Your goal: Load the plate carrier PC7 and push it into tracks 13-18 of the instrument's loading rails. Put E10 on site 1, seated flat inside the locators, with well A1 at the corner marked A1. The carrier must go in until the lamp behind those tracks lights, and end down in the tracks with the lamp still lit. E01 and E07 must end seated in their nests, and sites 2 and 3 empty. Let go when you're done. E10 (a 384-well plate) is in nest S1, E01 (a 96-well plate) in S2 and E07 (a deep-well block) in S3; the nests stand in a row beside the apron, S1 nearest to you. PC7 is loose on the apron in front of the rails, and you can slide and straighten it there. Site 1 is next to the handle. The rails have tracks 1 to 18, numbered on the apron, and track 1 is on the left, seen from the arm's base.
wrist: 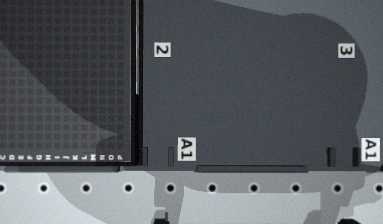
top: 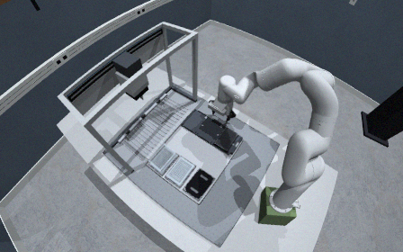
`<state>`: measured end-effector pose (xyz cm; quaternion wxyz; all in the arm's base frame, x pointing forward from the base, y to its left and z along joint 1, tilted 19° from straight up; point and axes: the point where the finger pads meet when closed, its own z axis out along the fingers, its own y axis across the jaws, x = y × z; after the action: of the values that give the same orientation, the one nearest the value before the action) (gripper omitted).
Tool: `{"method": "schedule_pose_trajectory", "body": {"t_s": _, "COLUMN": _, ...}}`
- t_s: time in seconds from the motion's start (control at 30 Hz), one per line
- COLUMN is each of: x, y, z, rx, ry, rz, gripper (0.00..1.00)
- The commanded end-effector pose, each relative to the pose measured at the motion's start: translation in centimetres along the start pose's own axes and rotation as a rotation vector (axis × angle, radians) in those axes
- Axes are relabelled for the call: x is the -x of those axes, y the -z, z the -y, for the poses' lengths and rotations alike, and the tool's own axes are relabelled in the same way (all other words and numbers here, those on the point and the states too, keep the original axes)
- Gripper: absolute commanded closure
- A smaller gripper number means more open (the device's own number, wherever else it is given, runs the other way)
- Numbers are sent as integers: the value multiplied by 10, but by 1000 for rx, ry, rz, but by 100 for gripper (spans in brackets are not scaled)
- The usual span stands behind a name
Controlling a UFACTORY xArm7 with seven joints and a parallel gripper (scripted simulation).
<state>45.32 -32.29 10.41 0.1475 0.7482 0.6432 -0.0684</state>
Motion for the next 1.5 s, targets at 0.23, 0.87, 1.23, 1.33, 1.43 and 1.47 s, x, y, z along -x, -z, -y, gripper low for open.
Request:
{"method": "schedule_pose_trajectory", "body": {"t_s": 0.23, "x": 1, "y": -4, "z": -2, "rx": 5, "ry": 0, "rz": 2, "gripper": 0}}
{"method": "schedule_pose_trajectory", "body": {"t_s": 0.87, "x": 1, "y": -14, "z": -2, "rx": 5, "ry": 0, "rz": 2, "gripper": 0}}
{"method": "schedule_pose_trajectory", "body": {"t_s": 1.23, "x": 1, "y": -18, "z": -2, "rx": 5, "ry": 0, "rz": 2, "gripper": 0}}
{"method": "schedule_pose_trajectory", "body": {"t_s": 1.33, "x": 1, "y": -18, "z": -2, "rx": 5, "ry": 0, "rz": 2, "gripper": 0}}
{"method": "schedule_pose_trajectory", "body": {"t_s": 1.43, "x": 1, "y": -18, "z": -2, "rx": 5, "ry": 0, "rz": 2, "gripper": 0}}
{"method": "schedule_pose_trajectory", "body": {"t_s": 1.47, "x": 1, "y": -18, "z": -2, "rx": 5, "ry": 0, "rz": 2, "gripper": 0}}
